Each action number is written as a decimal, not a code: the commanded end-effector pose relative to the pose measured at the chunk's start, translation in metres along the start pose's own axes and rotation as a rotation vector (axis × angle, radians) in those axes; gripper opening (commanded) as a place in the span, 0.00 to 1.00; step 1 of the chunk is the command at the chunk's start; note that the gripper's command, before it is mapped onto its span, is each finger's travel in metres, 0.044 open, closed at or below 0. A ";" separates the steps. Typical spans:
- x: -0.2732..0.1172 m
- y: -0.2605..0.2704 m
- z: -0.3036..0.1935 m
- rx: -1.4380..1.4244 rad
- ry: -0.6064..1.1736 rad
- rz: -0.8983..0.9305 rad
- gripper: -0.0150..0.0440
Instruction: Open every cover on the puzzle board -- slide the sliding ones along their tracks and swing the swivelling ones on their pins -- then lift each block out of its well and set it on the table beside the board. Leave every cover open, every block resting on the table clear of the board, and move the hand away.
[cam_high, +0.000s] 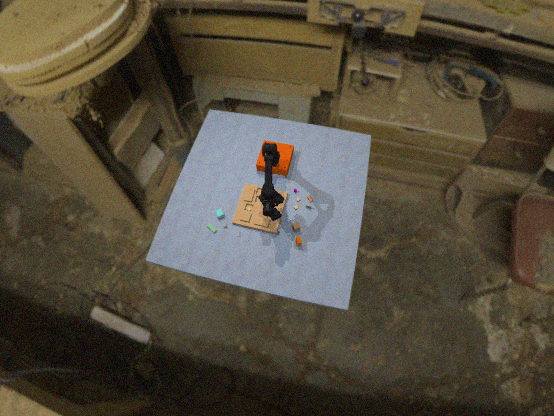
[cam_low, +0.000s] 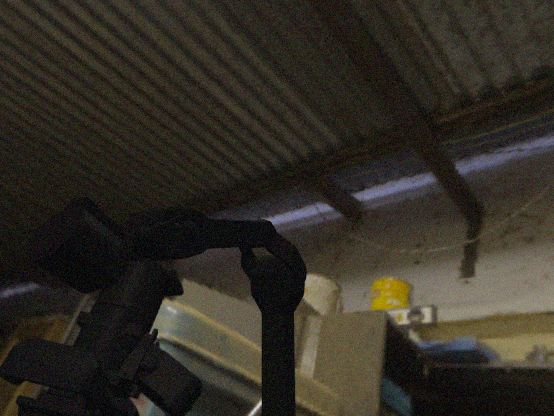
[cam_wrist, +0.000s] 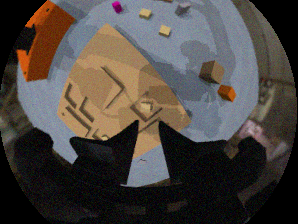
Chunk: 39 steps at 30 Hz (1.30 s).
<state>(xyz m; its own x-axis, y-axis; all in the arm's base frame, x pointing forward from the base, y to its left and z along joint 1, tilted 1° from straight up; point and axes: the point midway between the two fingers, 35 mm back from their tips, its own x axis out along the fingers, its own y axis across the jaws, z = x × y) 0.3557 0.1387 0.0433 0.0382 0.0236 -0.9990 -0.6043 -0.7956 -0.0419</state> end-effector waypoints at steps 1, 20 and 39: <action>0.015 0.003 0.002 -0.006 -0.010 0.013 0.50; 0.027 0.003 0.003 -0.006 -0.010 0.013 0.50; 0.027 0.004 0.003 -0.006 -0.010 0.013 0.50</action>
<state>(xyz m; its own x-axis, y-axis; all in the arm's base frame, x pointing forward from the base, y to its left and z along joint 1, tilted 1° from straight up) 0.3523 0.1380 0.0169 0.0233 0.0179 -0.9996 -0.6035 -0.7969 -0.0284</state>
